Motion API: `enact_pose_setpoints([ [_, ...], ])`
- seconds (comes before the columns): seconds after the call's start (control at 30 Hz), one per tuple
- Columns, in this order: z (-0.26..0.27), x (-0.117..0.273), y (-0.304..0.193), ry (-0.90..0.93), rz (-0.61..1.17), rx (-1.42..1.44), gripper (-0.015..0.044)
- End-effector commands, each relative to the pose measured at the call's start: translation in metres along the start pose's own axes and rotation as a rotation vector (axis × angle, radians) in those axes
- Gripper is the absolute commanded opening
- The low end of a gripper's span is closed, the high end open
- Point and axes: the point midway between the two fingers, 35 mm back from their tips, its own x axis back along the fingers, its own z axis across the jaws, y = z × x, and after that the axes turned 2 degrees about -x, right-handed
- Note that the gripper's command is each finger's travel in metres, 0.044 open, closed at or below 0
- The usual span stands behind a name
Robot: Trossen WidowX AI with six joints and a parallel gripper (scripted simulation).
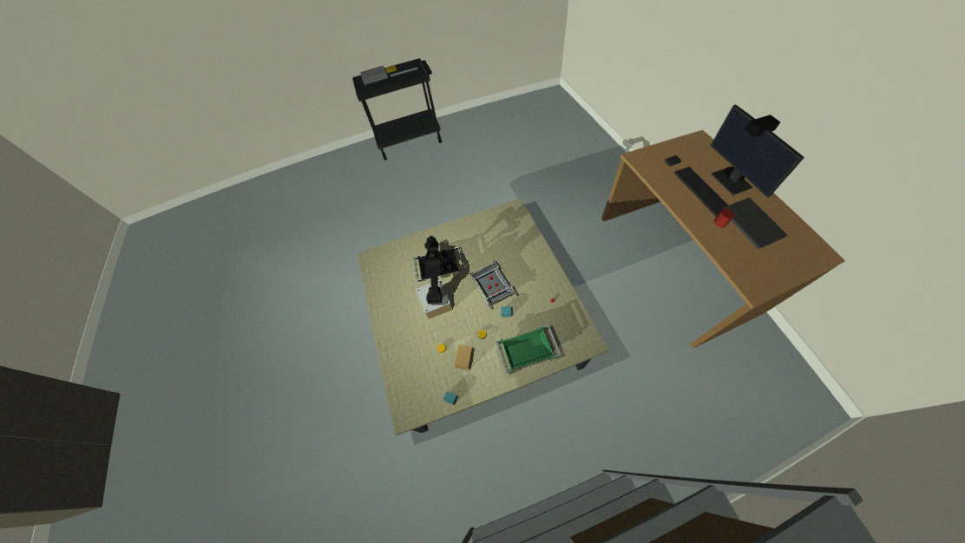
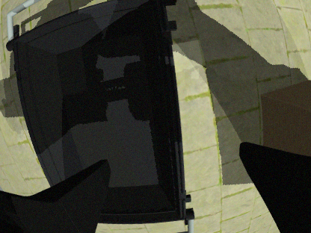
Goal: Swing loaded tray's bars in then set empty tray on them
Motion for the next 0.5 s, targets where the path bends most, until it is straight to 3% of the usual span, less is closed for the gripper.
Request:
enact_pose_setpoints([
  [0.0, -0.012, -0.009, 0.000, 0.012, -0.005, 0.002, 0.0440],
  [0.47, -0.007, -0.054, 0.003, 0.012, -0.006, 0.002, 0.0440],
])
